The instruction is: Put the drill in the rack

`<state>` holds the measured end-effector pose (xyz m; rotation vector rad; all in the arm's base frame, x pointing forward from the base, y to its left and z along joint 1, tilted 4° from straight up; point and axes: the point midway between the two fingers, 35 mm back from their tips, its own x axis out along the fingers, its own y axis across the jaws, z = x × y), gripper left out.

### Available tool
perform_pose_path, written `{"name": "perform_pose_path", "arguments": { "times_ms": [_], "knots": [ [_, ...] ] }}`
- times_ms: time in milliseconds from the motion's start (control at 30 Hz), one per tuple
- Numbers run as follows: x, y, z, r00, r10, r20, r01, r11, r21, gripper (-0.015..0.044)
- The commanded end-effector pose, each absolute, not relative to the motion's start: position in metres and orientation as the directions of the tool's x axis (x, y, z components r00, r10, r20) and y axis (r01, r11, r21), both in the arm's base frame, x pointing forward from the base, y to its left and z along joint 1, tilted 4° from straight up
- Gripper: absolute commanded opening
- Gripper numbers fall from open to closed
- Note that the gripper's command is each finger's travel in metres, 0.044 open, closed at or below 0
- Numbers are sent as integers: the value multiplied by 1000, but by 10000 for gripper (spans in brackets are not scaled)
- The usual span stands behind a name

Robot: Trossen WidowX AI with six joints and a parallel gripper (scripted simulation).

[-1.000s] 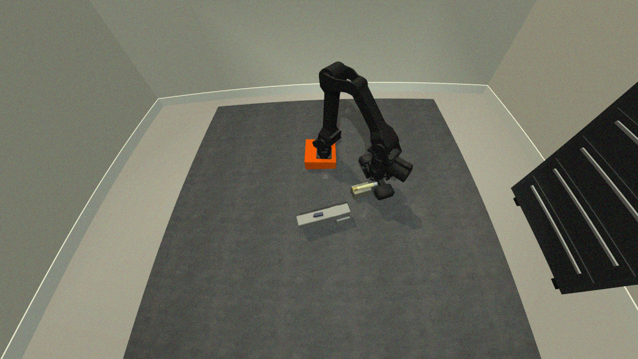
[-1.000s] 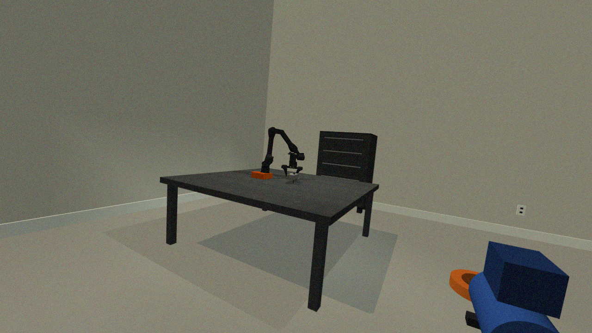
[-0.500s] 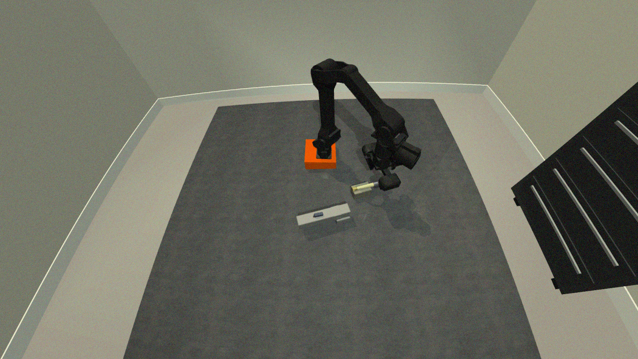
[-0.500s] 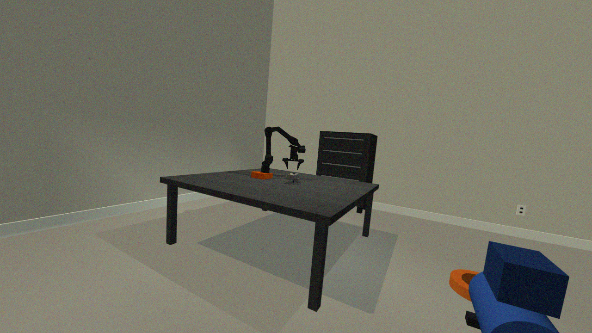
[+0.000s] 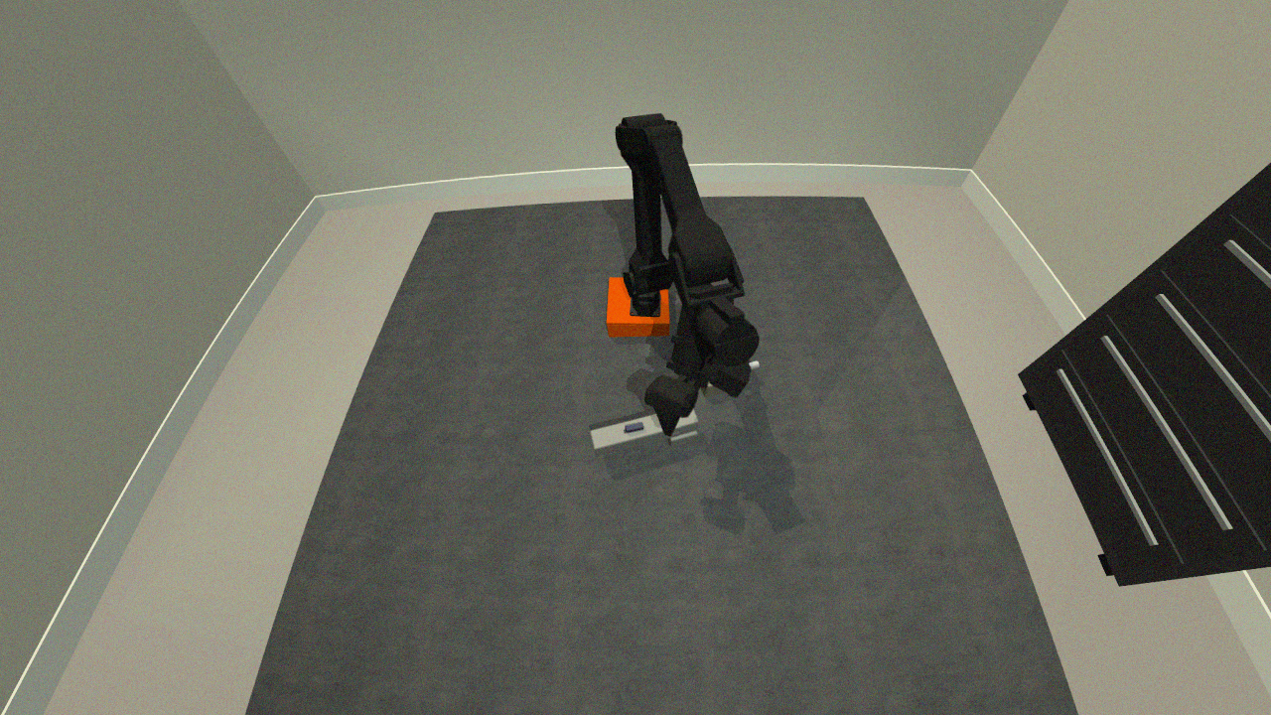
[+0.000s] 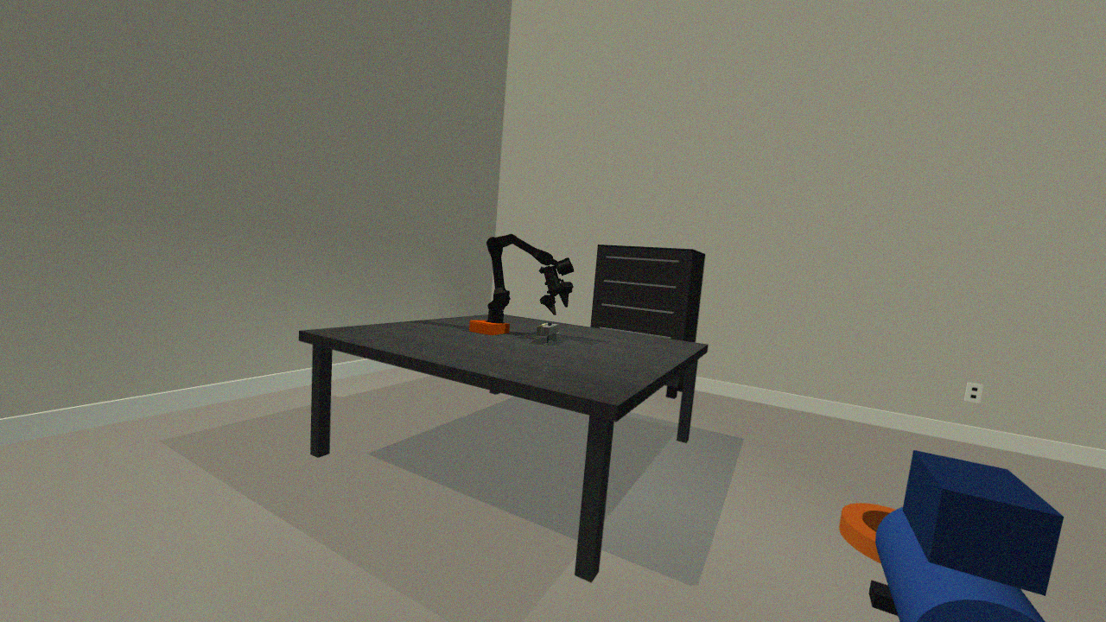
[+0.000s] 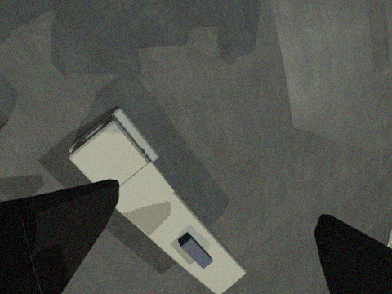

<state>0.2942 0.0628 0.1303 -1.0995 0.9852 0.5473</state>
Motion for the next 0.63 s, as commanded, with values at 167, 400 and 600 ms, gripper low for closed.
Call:
{"name": "perform_pose_path", "arguments": {
  "times_ms": [167, 400, 600],
  "knots": [
    [314, -70, 174, 574, -436, -693, -334, 648, -684, 440],
    [278, -177, 217, 448, -730, -516, 118, 620, -776, 440],
    [213, -249, 258, 220, -911, -348, 470, 412, -780, 440]
  ]
}}
